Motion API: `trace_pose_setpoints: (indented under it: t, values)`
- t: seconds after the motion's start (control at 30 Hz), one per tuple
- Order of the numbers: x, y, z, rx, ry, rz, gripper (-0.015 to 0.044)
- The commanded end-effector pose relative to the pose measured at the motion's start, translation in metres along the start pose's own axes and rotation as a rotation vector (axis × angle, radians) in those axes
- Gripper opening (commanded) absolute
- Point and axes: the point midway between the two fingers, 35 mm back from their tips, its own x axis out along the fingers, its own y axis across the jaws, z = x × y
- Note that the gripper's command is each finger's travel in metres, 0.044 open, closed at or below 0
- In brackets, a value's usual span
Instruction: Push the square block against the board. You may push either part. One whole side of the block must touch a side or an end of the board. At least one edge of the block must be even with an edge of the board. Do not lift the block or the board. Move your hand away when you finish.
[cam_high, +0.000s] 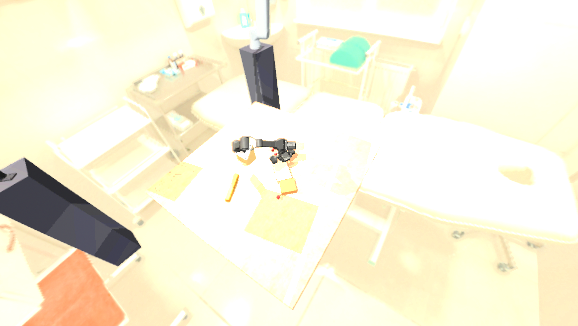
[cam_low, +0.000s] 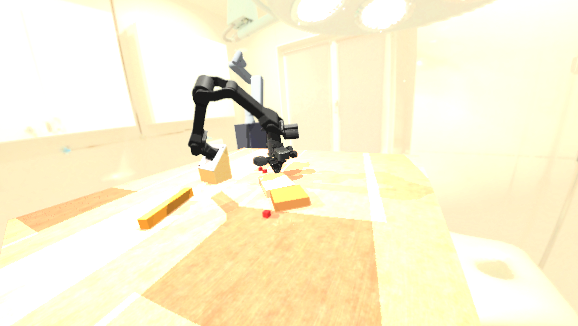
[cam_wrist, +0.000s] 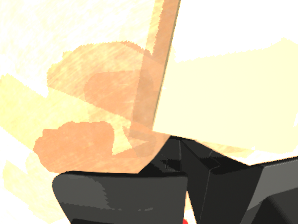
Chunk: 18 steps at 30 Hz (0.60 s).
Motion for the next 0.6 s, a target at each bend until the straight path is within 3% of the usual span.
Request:
trace_pose_setpoints:
  t: [0.0,0.57]
  values:
    - [0.001,-0.002,0.010,0.006,-0.009,-0.006,0.0000]
    - [0.001,-0.004,0.028,0.007,-0.010,-0.007,0.0000]
